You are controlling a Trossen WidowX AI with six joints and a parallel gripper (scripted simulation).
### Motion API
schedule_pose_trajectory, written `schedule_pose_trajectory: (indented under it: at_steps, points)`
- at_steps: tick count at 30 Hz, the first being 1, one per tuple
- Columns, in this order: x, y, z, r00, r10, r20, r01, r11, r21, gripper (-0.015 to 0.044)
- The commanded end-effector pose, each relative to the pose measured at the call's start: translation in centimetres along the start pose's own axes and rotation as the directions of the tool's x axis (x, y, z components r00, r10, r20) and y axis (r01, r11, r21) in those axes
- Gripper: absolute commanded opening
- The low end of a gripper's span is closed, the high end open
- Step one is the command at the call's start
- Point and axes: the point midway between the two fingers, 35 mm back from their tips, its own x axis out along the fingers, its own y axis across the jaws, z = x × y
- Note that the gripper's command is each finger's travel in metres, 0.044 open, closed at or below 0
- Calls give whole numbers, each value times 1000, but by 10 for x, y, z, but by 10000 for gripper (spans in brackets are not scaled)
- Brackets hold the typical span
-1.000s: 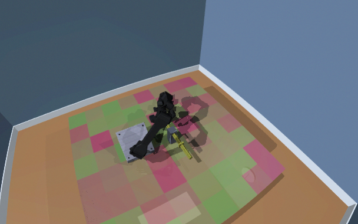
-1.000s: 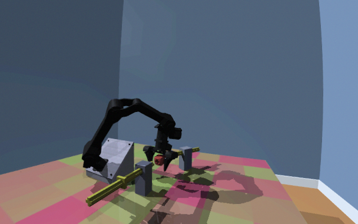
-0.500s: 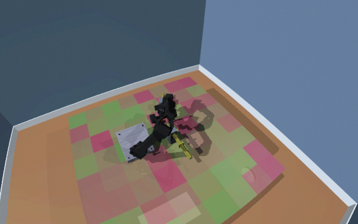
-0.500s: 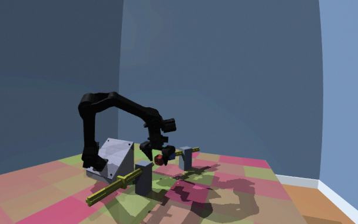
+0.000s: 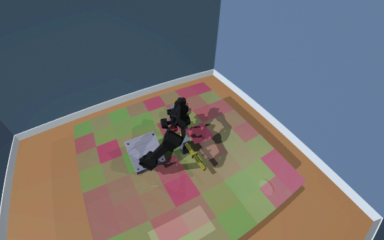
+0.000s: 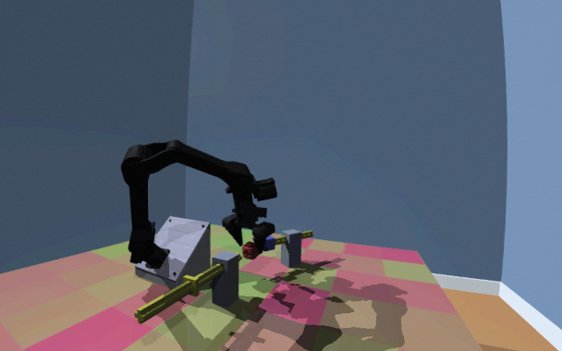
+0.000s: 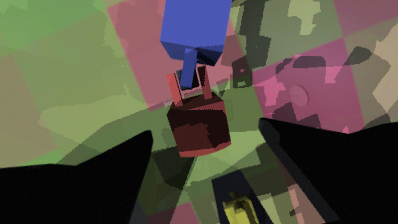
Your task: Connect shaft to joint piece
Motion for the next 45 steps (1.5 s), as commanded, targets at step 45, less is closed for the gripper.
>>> schedule_pose_trajectory:
  at_steps: [45]
  points:
    - [-94,-3,-44,971,-30,-237,237,274,932,440]
